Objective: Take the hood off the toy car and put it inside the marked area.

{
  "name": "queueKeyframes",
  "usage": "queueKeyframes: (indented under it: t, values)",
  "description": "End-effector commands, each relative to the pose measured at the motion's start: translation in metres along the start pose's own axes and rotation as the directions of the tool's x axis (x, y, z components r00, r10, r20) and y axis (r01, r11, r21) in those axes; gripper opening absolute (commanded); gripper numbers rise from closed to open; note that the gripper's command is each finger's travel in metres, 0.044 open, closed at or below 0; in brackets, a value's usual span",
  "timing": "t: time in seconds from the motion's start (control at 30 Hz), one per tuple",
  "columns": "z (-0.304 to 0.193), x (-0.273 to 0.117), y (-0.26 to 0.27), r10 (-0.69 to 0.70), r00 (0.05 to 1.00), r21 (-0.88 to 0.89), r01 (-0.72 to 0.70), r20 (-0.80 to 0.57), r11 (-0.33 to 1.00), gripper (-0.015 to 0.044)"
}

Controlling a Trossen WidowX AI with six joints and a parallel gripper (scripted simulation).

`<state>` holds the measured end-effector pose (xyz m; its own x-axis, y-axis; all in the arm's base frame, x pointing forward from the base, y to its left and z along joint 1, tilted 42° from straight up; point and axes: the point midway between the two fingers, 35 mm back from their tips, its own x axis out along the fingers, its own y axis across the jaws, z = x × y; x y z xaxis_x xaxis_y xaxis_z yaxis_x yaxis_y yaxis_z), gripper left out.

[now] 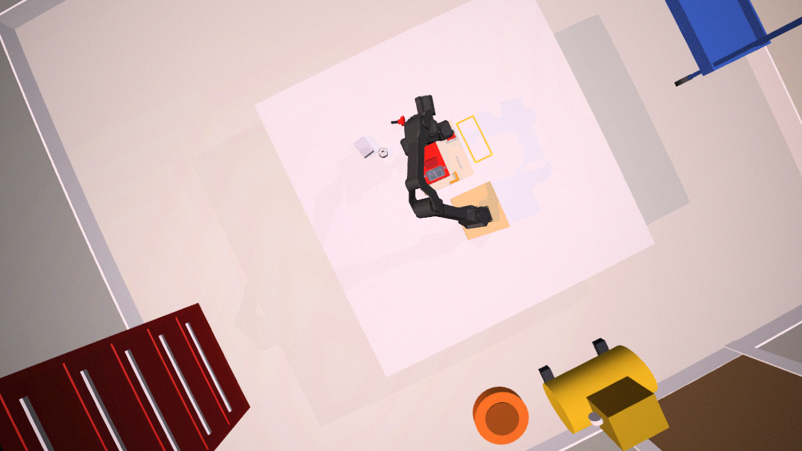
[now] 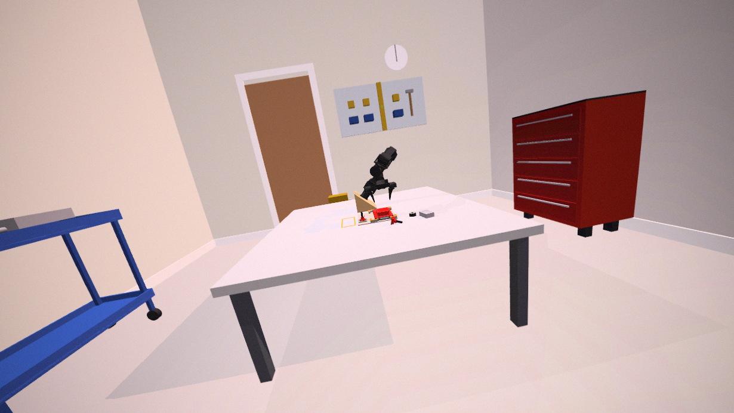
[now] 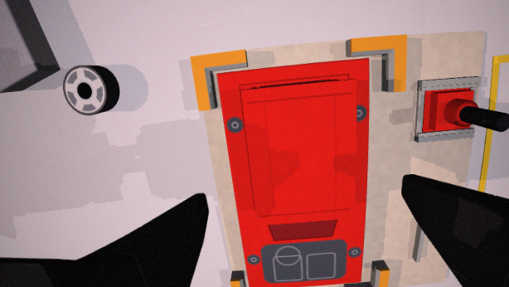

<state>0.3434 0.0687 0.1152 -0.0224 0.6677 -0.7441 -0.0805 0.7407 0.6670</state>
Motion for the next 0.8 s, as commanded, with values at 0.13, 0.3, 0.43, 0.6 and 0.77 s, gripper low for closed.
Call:
queueKeyframes:
  t: [0.13,0.3,0.43,0.6,0.77]
  values:
    - [-0.003,-0.002,-0.007,0.001,1.000,0.007,-0.001,-0.020,1.000,0.0440]
    - [-0.003,0.001,-0.007,0.001,1.000,0.007,0.000,-0.020,1.000,0.0440]
    - [-0.002,0.003,-0.007,0.000,1.000,0.007,0.000,-0.020,1.000,0.0440]
    - [-0.002,0.006,-0.007,0.000,1.000,0.007,0.000,-0.020,1.000,0.0440]
    - [-0.002,0.009,-0.007,0.000,1.000,0.007,0.000,-0.020,1.000,0.0440]
